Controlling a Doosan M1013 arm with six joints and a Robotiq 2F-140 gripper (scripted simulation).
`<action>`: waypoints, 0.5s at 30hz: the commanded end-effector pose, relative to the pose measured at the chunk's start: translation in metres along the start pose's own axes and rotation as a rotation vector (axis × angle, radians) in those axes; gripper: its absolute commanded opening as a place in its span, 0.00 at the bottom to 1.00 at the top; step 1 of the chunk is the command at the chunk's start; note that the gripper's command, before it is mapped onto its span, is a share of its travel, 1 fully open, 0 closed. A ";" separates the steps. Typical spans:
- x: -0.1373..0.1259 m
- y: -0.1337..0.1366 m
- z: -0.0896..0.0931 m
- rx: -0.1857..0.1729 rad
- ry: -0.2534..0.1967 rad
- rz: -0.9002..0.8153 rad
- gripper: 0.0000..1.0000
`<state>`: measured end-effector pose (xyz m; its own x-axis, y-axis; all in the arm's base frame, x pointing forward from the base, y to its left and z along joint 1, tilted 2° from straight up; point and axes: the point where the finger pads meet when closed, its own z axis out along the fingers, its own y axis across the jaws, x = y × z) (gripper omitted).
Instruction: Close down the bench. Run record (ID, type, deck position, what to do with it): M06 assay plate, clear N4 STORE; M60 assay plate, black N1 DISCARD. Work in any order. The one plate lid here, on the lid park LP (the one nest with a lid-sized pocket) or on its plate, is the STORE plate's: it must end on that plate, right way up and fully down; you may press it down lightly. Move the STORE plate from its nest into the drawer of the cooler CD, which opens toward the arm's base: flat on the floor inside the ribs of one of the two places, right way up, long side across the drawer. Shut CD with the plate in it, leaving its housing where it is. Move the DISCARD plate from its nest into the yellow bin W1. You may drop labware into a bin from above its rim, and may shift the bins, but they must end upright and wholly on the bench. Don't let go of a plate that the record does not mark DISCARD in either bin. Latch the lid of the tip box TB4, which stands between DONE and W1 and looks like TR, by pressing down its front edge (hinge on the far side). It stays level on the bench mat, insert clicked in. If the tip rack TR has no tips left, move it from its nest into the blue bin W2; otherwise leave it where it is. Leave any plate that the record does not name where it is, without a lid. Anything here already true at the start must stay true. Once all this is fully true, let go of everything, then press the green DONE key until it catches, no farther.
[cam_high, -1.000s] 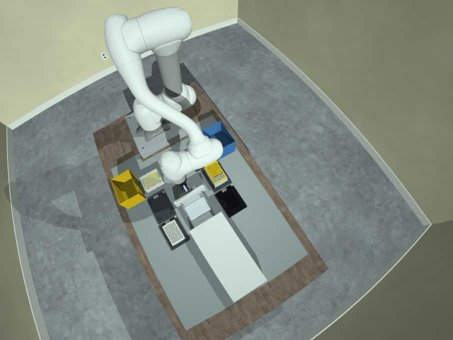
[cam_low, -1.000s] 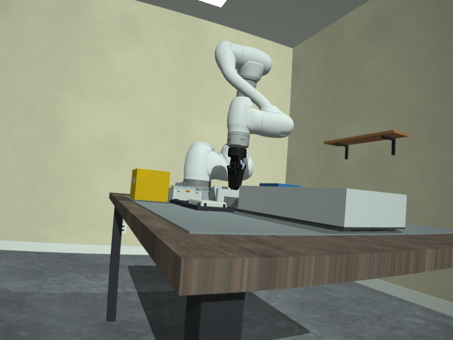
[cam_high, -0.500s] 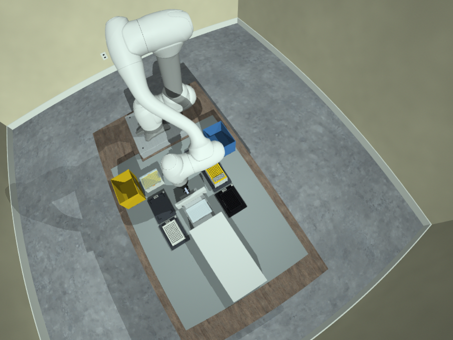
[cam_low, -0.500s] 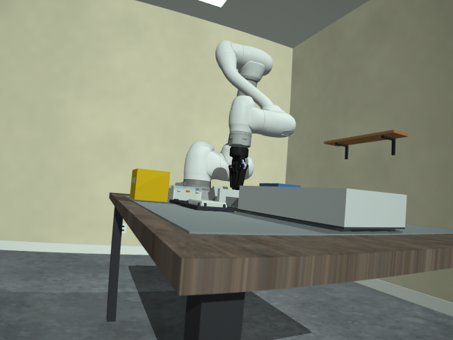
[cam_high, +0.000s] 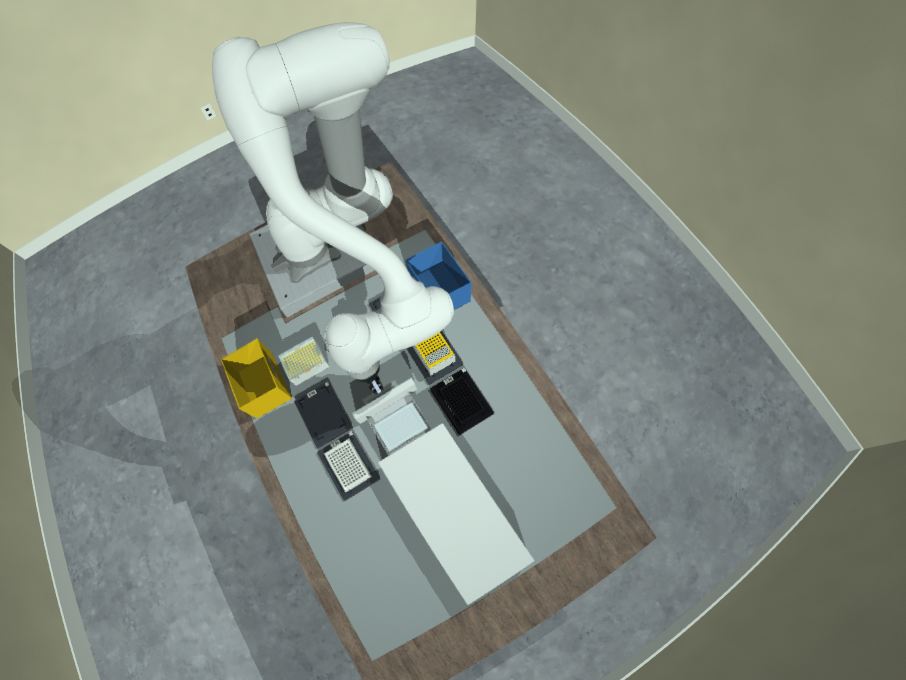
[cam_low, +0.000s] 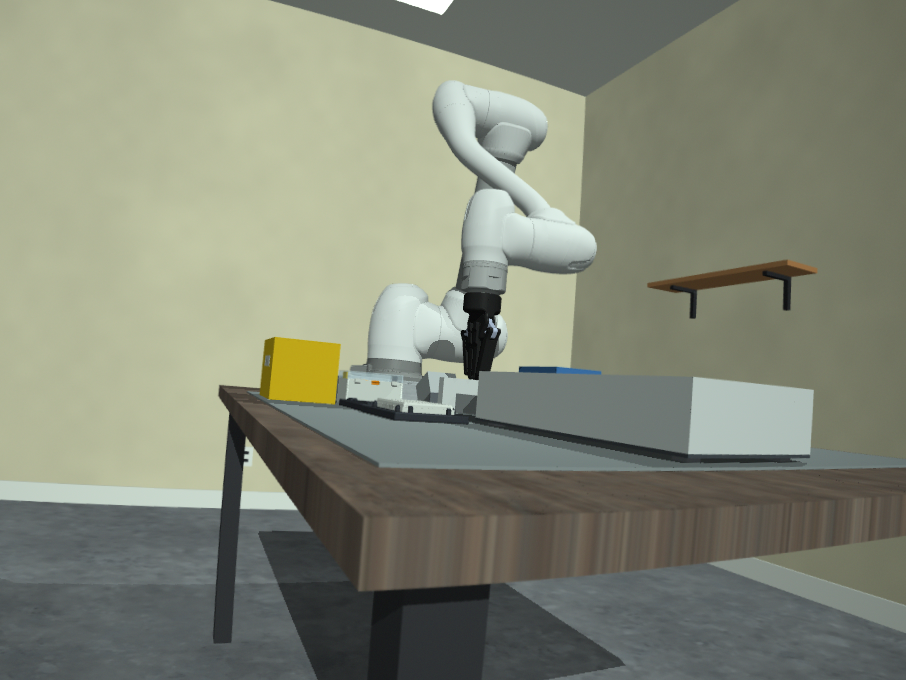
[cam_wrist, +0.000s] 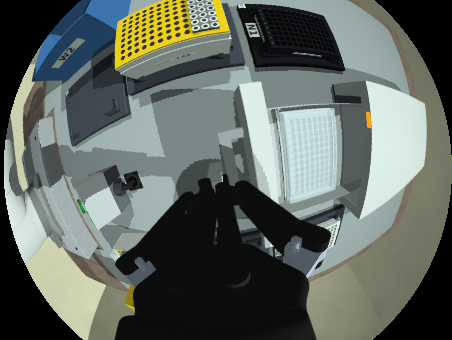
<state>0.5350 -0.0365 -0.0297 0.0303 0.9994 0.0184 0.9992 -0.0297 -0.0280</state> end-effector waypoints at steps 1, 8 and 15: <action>0.000 0.006 0.000 0.000 0.000 0.000 0.00; 0.000 0.010 0.000 0.000 0.000 0.000 0.00; 0.000 0.020 0.000 0.000 0.000 0.000 0.00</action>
<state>0.5501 -0.0370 -0.0301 0.0303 0.9994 0.0184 0.9992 -0.0297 -0.0280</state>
